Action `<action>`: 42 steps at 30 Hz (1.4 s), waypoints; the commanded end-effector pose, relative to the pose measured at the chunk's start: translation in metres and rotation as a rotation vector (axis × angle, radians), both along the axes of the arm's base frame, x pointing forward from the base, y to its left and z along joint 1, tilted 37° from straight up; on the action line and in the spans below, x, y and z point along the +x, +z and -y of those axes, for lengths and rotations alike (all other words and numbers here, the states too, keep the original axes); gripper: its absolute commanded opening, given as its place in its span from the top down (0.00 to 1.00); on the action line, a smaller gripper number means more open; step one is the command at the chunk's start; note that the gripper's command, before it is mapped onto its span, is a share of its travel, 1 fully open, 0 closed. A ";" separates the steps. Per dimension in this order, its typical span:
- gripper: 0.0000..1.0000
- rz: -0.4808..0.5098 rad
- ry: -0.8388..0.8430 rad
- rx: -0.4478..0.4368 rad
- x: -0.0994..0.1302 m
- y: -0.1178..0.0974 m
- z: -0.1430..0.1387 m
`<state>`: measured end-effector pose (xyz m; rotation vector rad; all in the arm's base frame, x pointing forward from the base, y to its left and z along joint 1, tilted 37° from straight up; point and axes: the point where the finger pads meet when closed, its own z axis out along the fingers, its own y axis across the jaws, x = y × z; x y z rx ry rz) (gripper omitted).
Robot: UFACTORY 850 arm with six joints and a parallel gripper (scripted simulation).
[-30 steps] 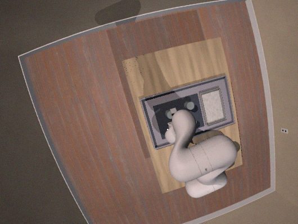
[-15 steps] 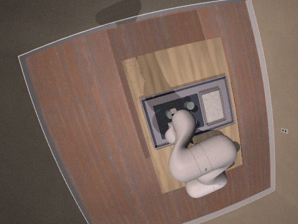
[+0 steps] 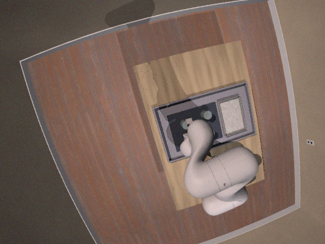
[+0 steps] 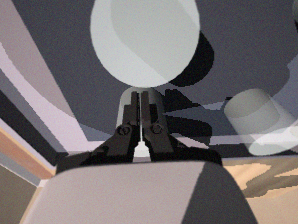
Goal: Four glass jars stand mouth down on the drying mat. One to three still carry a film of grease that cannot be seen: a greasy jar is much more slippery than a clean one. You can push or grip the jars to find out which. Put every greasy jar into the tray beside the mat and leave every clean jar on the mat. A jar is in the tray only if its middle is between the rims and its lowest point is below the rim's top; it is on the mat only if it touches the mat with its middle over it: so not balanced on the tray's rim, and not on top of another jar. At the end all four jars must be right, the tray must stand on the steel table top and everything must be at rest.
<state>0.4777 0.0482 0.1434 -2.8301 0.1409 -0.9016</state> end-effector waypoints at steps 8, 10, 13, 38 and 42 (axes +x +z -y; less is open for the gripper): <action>1.00 0.001 0.000 0.000 -0.001 0.000 0.000; 1.00 0.001 0.000 0.000 -0.001 0.000 0.000; 1.00 0.001 0.000 0.000 -0.002 0.000 0.000; 1.00 0.001 0.000 0.000 -0.005 0.000 0.000; 1.00 0.001 0.000 0.000 -0.006 0.000 0.000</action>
